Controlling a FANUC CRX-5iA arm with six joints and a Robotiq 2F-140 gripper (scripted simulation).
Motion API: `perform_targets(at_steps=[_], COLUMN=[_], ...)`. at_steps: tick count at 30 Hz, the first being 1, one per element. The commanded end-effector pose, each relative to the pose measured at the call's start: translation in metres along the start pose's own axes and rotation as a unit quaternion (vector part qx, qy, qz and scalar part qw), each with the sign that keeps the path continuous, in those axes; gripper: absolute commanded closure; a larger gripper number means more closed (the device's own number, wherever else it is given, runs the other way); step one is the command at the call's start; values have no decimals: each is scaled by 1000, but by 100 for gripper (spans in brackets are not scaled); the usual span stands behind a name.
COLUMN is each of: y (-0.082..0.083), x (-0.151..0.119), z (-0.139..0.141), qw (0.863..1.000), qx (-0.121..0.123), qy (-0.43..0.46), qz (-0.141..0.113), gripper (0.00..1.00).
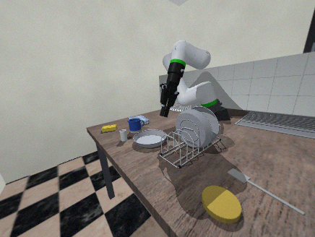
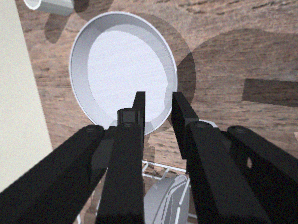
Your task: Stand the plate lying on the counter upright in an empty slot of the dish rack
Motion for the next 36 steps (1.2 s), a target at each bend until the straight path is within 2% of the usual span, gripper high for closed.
perform_targets(at_steps=[1,17,25,36], y=[0,-5,-14,-37], x=[0,0,-1,-2], z=[-1,2,5,15], qw=[1000,1000,1000,1000], qx=[1,1,1,1], qy=[0,0,0,0], qz=[0,0,0,0], gripper=[76,76,76,76])
Point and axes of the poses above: the point where the finger pads meet when closed, its own y axis back along the fingers, its own z axis across the jaws, x = y × z, the point moved 8 cm from there along y, back along the fingers, and after that the axes turned 8 degrees about y, right-handed, at the moved point
